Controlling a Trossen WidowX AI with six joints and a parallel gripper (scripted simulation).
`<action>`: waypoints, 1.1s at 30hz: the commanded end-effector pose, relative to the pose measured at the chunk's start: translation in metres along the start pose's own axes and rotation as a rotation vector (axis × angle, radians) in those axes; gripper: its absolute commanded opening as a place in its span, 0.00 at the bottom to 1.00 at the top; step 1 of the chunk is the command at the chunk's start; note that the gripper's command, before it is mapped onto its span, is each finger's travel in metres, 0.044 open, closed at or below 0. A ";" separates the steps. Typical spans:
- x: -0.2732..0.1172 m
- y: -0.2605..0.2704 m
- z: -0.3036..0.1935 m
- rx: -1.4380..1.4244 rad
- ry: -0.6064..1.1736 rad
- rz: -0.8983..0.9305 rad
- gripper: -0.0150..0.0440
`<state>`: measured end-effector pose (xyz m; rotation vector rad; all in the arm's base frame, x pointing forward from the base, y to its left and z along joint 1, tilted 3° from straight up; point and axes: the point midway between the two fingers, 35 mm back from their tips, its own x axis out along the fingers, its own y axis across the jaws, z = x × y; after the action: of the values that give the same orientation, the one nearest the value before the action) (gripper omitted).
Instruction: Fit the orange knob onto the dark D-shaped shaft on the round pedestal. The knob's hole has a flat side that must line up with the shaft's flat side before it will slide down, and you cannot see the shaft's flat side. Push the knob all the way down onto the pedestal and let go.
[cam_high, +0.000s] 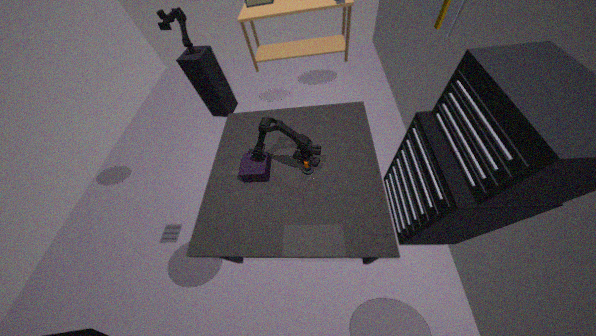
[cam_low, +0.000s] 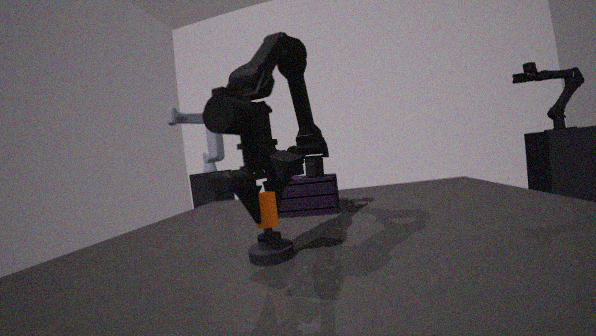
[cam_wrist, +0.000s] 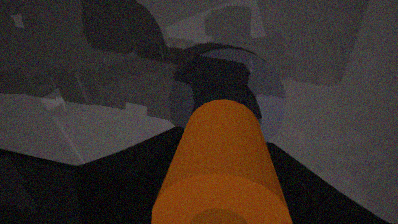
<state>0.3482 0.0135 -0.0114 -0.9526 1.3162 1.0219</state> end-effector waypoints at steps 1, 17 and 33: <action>-0.001 -0.001 0.000 -0.005 0.000 -0.006 0.25; -0.006 -0.006 0.002 -0.215 0.000 -0.006 0.25; -0.001 -0.007 0.002 -0.215 0.000 -0.006 0.25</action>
<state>0.3517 0.0134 -0.0115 -1.1063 1.2301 1.1799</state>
